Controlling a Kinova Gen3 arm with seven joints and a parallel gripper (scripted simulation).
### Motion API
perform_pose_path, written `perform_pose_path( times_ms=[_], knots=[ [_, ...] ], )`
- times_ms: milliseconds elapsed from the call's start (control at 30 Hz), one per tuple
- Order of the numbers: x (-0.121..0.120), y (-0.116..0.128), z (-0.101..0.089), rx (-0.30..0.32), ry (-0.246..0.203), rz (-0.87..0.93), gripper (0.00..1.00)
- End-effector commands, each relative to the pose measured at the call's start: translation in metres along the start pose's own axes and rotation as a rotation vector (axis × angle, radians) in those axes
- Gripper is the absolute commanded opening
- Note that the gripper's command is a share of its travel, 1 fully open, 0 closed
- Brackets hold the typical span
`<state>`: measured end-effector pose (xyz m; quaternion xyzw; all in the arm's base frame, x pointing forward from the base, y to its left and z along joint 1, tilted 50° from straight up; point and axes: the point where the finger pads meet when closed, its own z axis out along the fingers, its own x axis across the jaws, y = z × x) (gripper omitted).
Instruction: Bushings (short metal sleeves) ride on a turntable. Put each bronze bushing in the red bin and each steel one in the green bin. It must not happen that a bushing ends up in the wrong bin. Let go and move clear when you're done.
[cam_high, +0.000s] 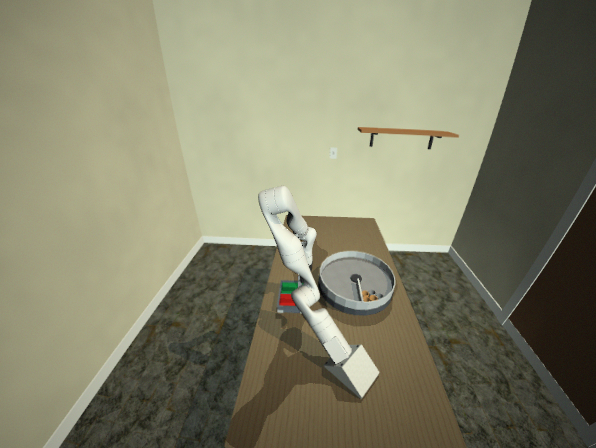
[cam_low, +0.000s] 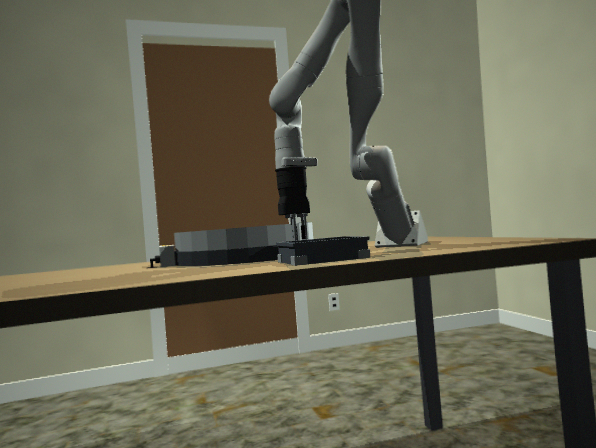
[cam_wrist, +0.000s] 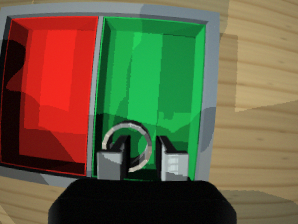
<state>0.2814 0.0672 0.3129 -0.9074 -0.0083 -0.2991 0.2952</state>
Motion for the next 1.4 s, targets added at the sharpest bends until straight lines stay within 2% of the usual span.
perform_pose_path(
  times_ms=[0,100,233,300,333,433,600,1367],
  knots=[
    [0.001,0.0,-0.001,0.0,0.004,0.001,0.47],
    [0.001,0.0,-0.001,0.0,0.004,0.001,0.47],
    [0.001,0.0,-0.045,0.0,0.003,0.001,0.47],
    [0.001,0.0,-0.045,0.0,0.003,0.001,0.47],
    [0.001,0.0,-0.056,0.0,0.003,0.001,0.47],
    [0.001,0.0,-0.056,0.0,0.003,0.001,0.47],
    [0.0,0.0,-0.112,0.0,0.004,0.001,0.47],
    [0.0,0.0,-0.112,0.0,0.002,0.001,0.47]
  ],
)
